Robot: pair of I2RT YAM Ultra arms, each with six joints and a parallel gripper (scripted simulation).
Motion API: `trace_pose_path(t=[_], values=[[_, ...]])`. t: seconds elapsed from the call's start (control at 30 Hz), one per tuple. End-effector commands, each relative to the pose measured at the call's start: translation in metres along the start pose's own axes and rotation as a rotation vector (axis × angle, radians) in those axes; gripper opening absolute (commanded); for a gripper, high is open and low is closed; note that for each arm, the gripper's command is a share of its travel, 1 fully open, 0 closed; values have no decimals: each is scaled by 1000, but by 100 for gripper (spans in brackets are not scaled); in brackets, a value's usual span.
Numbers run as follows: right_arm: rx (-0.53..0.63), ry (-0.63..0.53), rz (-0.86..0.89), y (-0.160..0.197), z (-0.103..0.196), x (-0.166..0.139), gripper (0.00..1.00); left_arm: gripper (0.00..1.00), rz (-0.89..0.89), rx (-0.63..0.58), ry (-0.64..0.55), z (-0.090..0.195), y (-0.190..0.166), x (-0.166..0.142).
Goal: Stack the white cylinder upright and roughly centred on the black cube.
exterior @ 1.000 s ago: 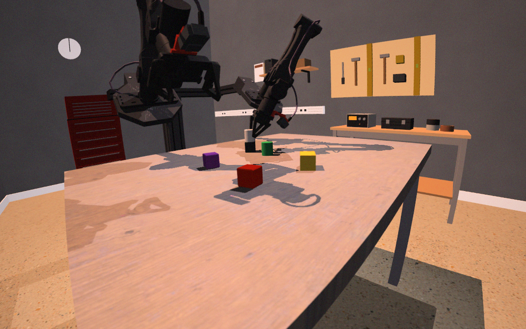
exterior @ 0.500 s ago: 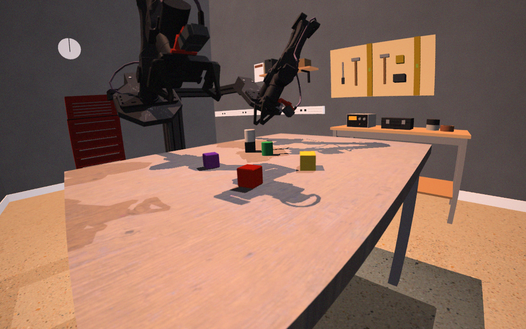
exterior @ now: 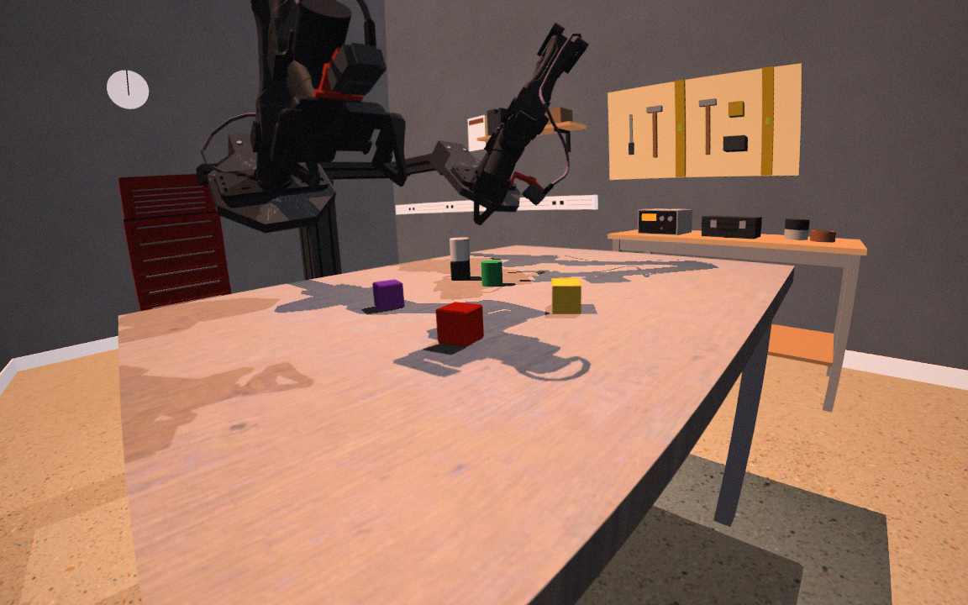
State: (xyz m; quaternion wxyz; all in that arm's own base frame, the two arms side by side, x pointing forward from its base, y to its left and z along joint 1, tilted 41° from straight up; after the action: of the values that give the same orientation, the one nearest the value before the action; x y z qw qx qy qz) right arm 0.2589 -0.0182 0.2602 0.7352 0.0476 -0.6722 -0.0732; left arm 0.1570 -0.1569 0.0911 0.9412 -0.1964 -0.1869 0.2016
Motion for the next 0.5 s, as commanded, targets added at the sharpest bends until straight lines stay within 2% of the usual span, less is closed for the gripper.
trace_pose_path(t=[0.0,0.47], values=[[11,-40,1,2,1,14,100,100,-148,34,-62,3,-4,1],[11,-40,1,2,1,14,100,100,-790,126,-239,1,2,-25]])
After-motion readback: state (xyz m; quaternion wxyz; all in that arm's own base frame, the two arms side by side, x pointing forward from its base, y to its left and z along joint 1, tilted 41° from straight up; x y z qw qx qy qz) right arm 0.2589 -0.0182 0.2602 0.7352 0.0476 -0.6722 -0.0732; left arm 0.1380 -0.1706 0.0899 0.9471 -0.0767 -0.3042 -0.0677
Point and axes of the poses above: on each arm, the point where the finger pads meet when closed, its own z axis back along the fingers, its own y axis across the jaws, x = y × z, the point moved 8 cm from there along z, back along the fingers, and after that the axes turned 13 degrees about -z, right-handed, at the moved point
